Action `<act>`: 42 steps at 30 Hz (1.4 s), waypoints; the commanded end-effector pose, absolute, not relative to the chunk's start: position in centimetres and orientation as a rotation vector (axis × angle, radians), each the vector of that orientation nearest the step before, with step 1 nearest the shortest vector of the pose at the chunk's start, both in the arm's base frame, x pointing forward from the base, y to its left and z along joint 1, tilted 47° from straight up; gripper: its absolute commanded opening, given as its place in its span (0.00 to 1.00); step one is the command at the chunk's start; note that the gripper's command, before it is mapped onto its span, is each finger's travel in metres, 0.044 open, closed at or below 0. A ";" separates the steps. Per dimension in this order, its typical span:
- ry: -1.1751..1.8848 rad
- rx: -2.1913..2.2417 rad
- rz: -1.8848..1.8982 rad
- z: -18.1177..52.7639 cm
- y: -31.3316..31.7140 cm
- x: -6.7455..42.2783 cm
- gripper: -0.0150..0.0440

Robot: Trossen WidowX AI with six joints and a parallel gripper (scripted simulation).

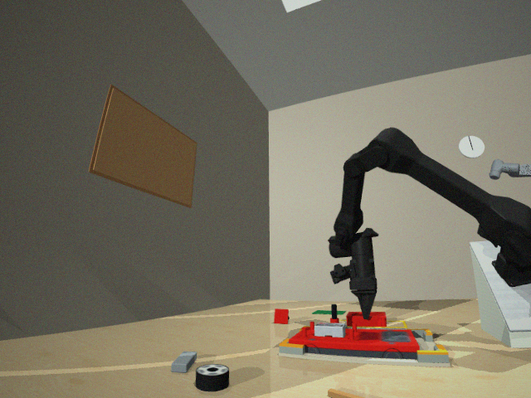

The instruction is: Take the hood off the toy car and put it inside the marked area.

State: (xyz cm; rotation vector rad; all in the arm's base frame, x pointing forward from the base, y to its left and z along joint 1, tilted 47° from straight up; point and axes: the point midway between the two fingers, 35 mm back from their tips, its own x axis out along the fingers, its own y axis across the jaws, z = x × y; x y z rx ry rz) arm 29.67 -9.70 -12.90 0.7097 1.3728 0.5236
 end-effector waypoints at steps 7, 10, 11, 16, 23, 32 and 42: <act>1.370 0.701 0.524 -8.5 -14.5 28.8 1.00; 1.370 0.701 0.524 -8.5 -14.5 28.8 1.00; 1.370 0.701 0.524 -8.5 -14.5 28.8 1.00; 1.370 0.701 0.524 -8.5 -14.5 28.8 1.00; 1.370 0.701 0.524 -8.5 -14.5 28.8 1.00; 1.370 0.701 0.524 -8.5 -14.5 28.8 1.00; 1.370 0.701 0.524 -8.5 -14.5 28.8 1.00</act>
